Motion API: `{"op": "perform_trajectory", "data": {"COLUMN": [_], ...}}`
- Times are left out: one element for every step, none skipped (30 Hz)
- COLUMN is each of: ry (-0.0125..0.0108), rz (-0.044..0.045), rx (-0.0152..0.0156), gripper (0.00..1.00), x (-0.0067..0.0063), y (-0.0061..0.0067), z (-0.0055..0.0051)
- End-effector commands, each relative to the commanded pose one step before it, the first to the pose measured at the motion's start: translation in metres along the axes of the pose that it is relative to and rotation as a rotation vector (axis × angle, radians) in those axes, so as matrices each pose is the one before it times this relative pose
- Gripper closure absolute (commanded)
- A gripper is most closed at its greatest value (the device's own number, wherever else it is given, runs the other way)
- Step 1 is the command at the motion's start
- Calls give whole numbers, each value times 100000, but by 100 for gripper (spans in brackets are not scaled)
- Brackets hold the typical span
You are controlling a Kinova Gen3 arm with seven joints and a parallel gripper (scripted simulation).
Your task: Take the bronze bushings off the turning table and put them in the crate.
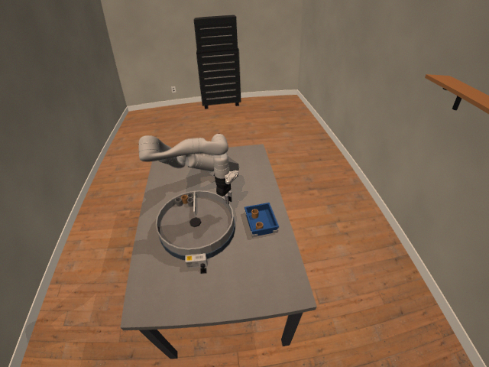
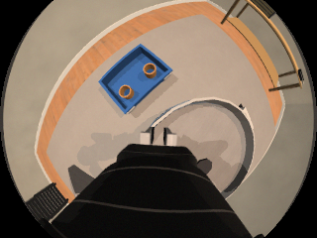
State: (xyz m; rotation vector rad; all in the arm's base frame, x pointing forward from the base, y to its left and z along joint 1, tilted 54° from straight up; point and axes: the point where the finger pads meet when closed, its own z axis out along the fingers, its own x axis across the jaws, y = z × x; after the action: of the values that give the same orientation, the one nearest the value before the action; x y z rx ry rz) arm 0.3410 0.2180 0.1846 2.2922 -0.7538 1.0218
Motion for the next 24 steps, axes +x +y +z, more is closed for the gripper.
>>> {"op": "perform_trajectory", "data": {"ry": [-347, 0, 0, 0, 0, 0, 0, 0, 0, 53, 0, 0, 0, 0, 0, 0, 0, 0, 0, 0, 0, 0, 0, 0], "rz": [1218, 0, 0, 0, 0, 0, 0, 0, 0, -3072, -2946, -2946, -2946, -2946, 0, 0, 0, 0, 0, 0, 0, 0, 0, 0], "rx": [1199, 0, 0, 0, 0, 0, 0, 0, 0, -89, 1, 1, 1, 1, 0, 0, 0, 0, 0, 0, 0, 0, 0, 0], "gripper": [55, 55, 55, 55, 55, 55, 55, 55, 55, 55, 55, 55, 55, 55, 55, 55, 55, 55, 55, 55, 55, 55, 55, 55], "x": [752, 0, 0, 0, 0, 0, 0, 0, 0, 197, 211, 178, 145, 112, 0, 0, 0, 0, 0, 0, 0, 0, 0, 0], "y": [317, 0, 0, 0, 0, 0, 0, 0, 0, 1097, 1107, 1112, 1117, 1121, 0, 0, 0, 0, 0, 0, 0, 0, 0, 0], "z": [-345, 0, 0, 0, 0, 0, 0, 0, 0, 98, 67, 67, 67, 67, 0, 0, 0, 0, 0, 0, 0, 0, 0, 0]}}
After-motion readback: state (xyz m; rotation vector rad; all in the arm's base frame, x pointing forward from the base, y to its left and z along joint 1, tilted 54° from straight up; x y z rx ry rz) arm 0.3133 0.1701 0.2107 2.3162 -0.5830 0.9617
